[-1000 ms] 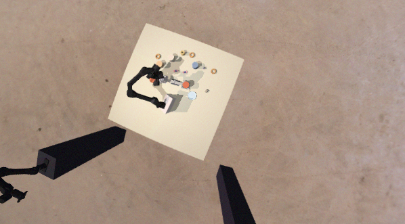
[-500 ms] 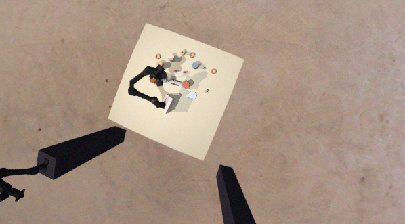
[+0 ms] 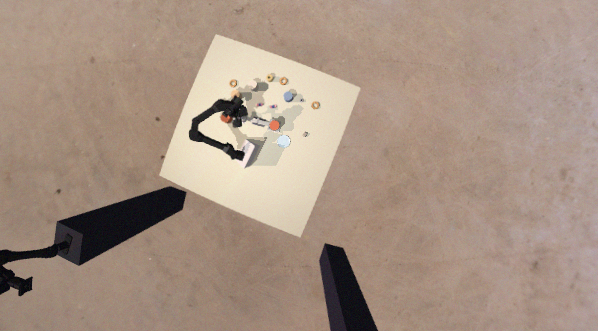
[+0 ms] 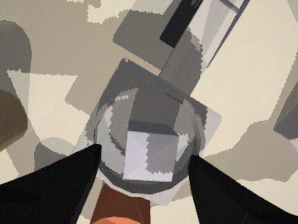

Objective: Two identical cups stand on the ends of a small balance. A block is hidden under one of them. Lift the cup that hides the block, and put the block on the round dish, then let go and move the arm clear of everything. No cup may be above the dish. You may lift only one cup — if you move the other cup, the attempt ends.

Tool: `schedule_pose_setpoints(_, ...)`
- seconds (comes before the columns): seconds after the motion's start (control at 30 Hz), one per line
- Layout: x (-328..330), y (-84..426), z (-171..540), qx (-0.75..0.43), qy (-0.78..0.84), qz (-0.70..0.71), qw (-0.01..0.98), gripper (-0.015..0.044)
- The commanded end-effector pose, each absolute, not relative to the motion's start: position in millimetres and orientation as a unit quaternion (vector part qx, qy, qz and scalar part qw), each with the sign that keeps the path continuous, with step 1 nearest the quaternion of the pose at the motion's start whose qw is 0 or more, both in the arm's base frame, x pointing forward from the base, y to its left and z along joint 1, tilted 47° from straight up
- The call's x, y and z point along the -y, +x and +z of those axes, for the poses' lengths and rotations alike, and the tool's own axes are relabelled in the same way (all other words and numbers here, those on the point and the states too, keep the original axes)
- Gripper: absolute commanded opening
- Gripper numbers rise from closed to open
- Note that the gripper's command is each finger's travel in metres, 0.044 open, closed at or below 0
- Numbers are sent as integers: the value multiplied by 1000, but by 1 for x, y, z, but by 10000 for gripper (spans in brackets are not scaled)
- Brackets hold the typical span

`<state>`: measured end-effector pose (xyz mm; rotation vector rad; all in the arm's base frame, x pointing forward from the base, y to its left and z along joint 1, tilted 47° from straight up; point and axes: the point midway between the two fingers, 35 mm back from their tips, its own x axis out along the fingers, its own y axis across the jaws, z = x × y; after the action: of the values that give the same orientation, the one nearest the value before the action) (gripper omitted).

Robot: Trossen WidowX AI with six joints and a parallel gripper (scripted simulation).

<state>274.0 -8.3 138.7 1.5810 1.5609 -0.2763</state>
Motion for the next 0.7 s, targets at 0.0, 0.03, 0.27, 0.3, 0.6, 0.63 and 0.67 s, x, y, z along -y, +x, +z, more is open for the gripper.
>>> schedule_pose_setpoints(0.0, 2, 274, 133, -628, 637, -111, 433, 260)
schedule_pose_setpoints(0.03, 1, 274, 132, -628, 637, -110, 433, 260)
schedule_pose_setpoints(0.27, -7, 275, 126, -628, 637, -110, 432, 260)
schedule_pose_setpoints(0.3, -7, 275, 126, -628, 637, -110, 432, 260)
schedule_pose_setpoints(0.6, -7, 275, 126, -628, 637, -110, 432, 122)
schedule_pose_setpoints(0.63, -7, 275, 126, -628, 637, -110, 432, 115)
schedule_pose_setpoints(0.67, -7, 275, 126, -628, 637, -110, 432, 108)
